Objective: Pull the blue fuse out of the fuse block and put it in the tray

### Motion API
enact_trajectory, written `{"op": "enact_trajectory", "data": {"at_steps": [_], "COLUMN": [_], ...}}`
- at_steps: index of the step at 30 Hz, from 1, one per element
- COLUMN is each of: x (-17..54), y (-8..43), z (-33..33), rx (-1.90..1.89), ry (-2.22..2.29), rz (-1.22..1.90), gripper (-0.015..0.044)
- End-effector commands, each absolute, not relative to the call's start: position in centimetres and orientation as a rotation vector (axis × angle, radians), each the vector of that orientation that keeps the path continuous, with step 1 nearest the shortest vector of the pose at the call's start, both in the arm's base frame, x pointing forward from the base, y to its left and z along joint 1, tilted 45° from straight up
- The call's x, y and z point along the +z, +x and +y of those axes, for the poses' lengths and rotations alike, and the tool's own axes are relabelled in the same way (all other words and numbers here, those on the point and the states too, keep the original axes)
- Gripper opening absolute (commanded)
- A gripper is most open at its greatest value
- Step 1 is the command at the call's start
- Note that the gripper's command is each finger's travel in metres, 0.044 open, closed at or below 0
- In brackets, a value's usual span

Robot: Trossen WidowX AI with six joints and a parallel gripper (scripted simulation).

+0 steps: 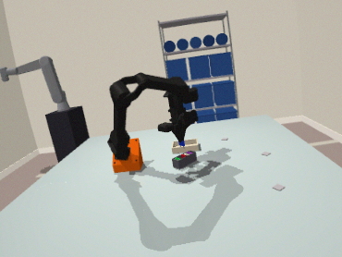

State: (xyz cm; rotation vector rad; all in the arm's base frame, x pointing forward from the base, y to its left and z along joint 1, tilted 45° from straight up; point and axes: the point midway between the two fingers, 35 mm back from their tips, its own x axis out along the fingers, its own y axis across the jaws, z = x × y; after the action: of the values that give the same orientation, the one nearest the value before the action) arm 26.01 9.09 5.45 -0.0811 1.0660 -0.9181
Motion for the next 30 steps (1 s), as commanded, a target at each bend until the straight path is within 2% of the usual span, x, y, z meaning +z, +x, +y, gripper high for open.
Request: {"op": "enact_trajectory", "data": {"at_steps": [1, 30], "x": [4.0, -6.9], "y": [26.4, 24.3], "z": [11.3, 21.7], "rx": [-0.912, -0.914], "ry": [-0.068, -0.064], "rz": [1.069, 1.067], "gripper": [0.0000, 0.0000]}}
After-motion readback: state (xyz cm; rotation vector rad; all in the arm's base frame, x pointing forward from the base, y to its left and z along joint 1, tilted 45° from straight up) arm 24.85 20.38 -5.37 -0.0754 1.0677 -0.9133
